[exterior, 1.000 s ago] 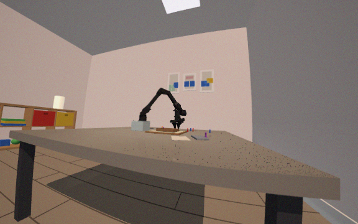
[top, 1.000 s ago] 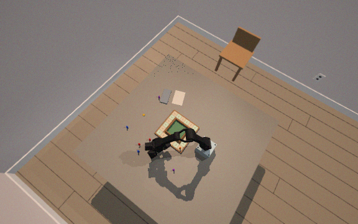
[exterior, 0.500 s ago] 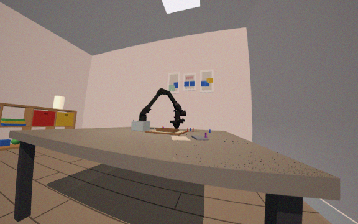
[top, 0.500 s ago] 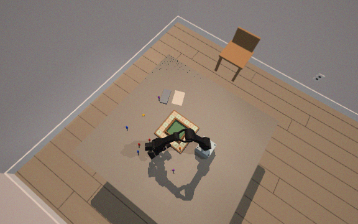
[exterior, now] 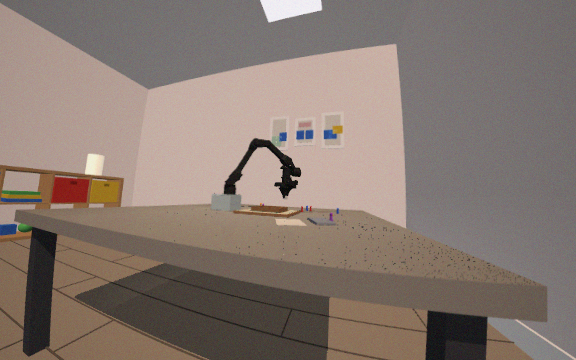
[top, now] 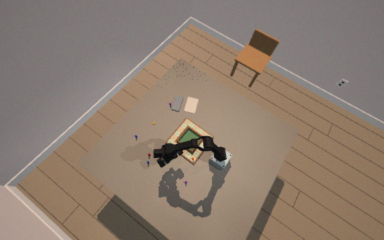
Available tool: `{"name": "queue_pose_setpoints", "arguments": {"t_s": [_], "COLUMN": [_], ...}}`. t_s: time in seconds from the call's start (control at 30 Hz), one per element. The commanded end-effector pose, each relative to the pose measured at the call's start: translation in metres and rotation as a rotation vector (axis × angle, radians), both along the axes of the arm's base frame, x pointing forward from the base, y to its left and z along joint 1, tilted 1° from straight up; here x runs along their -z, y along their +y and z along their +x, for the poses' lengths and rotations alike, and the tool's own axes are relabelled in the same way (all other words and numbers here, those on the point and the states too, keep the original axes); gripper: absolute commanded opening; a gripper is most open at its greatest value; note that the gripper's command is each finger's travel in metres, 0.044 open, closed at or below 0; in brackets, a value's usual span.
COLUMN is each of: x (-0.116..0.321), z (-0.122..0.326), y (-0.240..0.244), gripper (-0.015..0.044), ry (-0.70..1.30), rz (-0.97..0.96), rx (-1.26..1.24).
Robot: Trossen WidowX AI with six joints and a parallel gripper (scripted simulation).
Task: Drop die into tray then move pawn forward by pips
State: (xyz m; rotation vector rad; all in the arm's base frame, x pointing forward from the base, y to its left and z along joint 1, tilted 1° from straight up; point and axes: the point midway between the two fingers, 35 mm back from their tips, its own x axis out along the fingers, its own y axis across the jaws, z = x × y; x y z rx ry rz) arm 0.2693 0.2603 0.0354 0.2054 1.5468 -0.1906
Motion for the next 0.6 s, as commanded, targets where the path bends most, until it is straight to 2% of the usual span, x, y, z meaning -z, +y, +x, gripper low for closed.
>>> {"name": "queue_pose_setpoints", "arguments": {"t_s": [0.0,0.27,0.57], "x": [-0.042,-0.047,-0.039], "z": [0.001,0.002,0.02], "y": [-0.004,-0.01,-0.065], "gripper": [0.0,0.0,0.0], "ry": [-0.014,-0.014,-0.016], "rz": [0.008,0.007,0.0], "rx": [-0.003,-0.009,-0.085]}}
